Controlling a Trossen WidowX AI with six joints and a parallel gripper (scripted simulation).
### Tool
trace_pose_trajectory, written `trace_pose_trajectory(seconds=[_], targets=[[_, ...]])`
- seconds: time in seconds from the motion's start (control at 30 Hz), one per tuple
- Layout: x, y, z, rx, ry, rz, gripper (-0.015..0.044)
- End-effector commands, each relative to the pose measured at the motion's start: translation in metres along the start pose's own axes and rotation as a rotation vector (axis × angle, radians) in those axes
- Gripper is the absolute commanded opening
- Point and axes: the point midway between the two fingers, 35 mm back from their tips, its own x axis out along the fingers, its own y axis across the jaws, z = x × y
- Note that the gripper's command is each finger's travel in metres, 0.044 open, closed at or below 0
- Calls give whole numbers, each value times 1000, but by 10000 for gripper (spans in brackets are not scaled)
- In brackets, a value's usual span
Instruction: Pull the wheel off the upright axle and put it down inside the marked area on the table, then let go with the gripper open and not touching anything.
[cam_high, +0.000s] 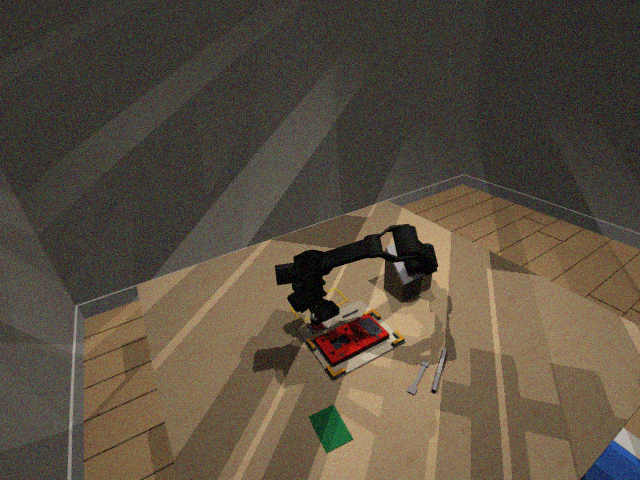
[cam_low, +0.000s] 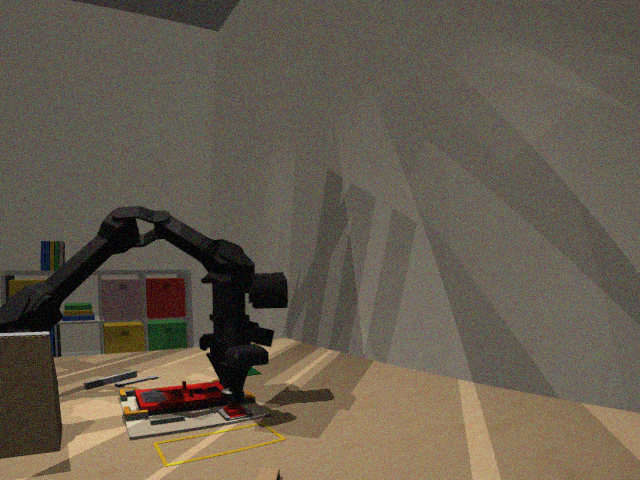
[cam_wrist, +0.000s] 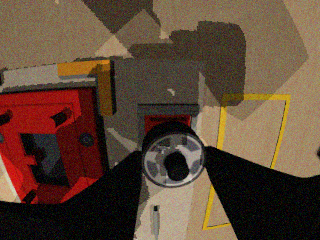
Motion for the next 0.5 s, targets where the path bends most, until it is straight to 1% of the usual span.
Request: trace_pose_trajectory(seconds=[0.0,0.47], targets=[[-5,-1,0,1,-3,-2,0],[-9,-1,0,2,-4,-2,0]])
